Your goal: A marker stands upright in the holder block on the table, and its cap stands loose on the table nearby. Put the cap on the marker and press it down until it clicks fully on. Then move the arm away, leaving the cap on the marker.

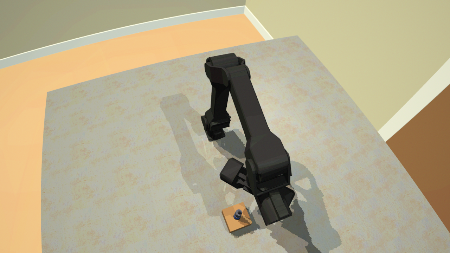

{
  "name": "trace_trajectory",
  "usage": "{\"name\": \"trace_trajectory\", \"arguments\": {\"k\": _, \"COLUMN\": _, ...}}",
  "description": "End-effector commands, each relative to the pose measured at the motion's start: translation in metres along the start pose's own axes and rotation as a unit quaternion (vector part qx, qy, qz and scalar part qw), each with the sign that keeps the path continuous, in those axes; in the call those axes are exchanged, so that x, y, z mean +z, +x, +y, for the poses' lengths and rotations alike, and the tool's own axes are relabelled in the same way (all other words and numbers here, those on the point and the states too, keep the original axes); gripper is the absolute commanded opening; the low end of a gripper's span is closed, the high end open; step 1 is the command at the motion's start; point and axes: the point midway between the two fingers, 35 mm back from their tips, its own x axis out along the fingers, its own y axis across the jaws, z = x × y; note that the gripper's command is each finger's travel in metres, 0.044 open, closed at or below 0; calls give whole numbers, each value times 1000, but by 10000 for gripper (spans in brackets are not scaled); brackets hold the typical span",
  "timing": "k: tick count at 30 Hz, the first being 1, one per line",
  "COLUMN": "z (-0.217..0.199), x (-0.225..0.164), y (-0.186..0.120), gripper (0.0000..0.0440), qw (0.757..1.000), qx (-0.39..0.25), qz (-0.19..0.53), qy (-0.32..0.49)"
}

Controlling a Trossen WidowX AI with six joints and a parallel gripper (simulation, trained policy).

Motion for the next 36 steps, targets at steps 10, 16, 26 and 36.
{"name": "trace_trajectory", "arguments": {"k": 10, "z": -1, "x": 16, "y": 18, "gripper": 317, "qw": 998, "qx": 43, "qz": -2, "qy": -36}}
{"name": "trace_trajectory", "arguments": {"k": 16, "z": -2, "x": 24, "y": 26, "gripper": 313, "qw": 997, "qx": 57, "qz": -2, "qy": -56}}
{"name": "trace_trajectory", "arguments": {"k": 26, "z": -1, "x": 38, "y": 39, "gripper": 304, "qw": 993, "qx": 78, "qz": -3, "qy": -94}}
{"name": "trace_trajectory", "arguments": {"k": 36, "z": 2, "x": 52, "y": 52, "gripper": 294, "qw": 986, "qx": 95, "qz": -7, "qy": -136}}
